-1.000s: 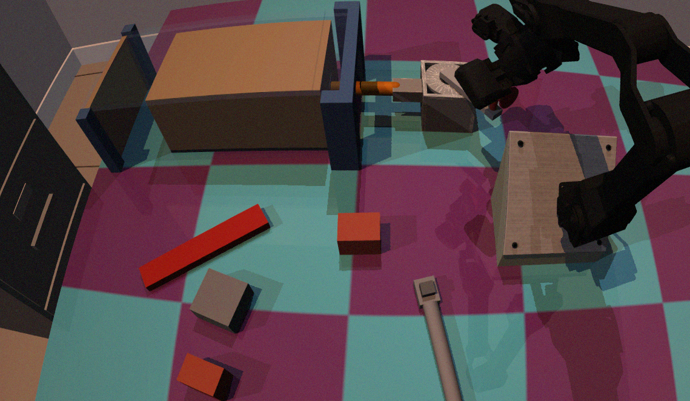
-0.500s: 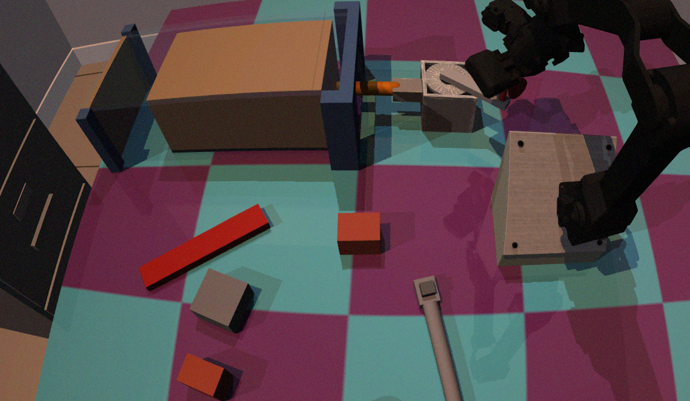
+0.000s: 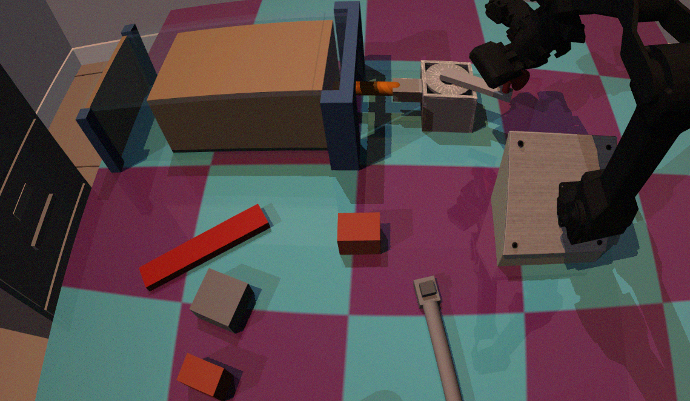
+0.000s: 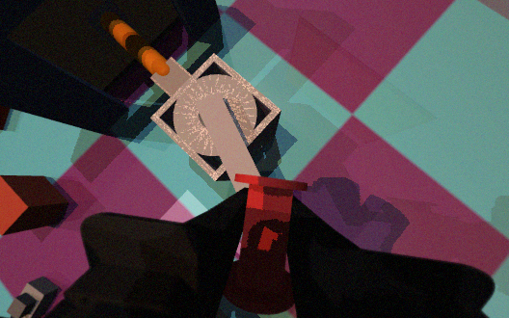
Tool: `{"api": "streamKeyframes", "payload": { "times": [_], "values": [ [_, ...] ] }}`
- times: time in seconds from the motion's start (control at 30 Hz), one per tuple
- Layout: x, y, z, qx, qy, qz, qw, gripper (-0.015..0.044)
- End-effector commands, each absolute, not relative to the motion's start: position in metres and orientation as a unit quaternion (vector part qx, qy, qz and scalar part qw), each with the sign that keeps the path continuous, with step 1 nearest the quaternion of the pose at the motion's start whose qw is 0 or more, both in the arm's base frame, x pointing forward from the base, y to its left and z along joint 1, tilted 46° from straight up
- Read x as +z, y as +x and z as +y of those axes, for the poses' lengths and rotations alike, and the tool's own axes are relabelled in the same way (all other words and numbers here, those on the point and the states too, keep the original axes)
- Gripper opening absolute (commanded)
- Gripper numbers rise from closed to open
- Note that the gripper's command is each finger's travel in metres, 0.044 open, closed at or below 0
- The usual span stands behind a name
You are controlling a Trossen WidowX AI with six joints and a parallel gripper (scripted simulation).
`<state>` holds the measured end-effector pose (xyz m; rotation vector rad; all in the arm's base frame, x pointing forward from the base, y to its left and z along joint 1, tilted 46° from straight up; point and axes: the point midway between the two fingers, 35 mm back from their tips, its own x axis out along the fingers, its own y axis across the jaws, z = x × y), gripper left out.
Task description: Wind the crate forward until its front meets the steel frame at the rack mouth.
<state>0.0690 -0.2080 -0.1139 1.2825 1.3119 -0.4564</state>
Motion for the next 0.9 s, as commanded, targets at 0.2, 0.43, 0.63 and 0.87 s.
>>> {"api": "streamKeyframes", "payload": {
  "times": [0.2,0.43,0.63,0.87],
  "values": [
    [-0.132,0.062,-0.225,-0.204,0.538,0.569,0.588,0.0000],
    [-0.140,0.061,-0.234,-0.205,0.538,0.569,0.588,0.0000],
    [-0.147,0.062,-0.241,-0.205,0.537,0.569,0.588,0.0000],
    [-0.164,0.068,-0.259,-0.205,0.537,0.568,0.589,0.0000]
  ]
}}
